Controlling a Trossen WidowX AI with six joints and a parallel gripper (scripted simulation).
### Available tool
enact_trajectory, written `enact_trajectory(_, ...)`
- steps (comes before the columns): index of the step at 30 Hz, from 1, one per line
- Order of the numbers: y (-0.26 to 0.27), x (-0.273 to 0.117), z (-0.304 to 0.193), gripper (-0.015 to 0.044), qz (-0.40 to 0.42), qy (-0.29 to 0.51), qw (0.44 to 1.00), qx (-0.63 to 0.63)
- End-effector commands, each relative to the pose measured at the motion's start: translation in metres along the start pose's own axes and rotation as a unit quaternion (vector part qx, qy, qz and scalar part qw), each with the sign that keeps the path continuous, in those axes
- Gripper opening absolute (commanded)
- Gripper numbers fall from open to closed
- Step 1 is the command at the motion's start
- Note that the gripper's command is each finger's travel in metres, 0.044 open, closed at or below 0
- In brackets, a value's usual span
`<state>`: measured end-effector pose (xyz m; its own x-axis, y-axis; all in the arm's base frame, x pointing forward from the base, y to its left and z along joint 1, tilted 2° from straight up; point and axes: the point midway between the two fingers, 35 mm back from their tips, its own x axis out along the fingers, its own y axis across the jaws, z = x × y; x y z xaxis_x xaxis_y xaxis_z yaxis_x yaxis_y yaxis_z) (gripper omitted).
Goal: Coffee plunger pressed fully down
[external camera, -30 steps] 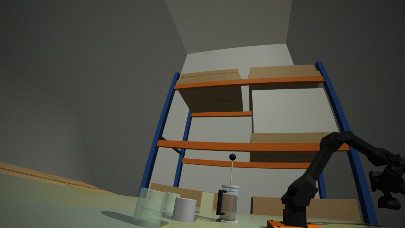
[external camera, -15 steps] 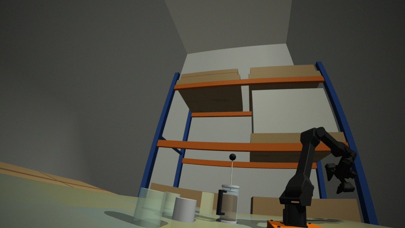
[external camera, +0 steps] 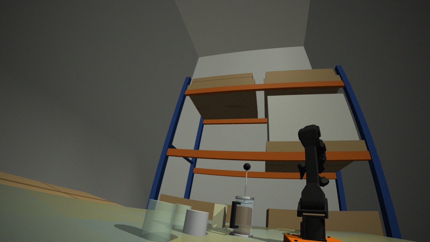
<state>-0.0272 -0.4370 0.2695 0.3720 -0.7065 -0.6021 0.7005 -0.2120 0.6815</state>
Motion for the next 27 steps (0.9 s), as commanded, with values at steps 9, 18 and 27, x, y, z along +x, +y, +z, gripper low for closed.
enact_trajectory(9, 0.124, -0.027, -0.143, 0.0440, 0.072, 0.072, 0.967, -0.233)
enact_trajectory(18, 0.167, -0.101, -0.267, 0.0440, 0.156, 0.116, 0.885, -0.423)
enact_trajectory(27, 0.150, -0.193, -0.346, 0.0440, 0.261, 0.130, 0.759, -0.582)
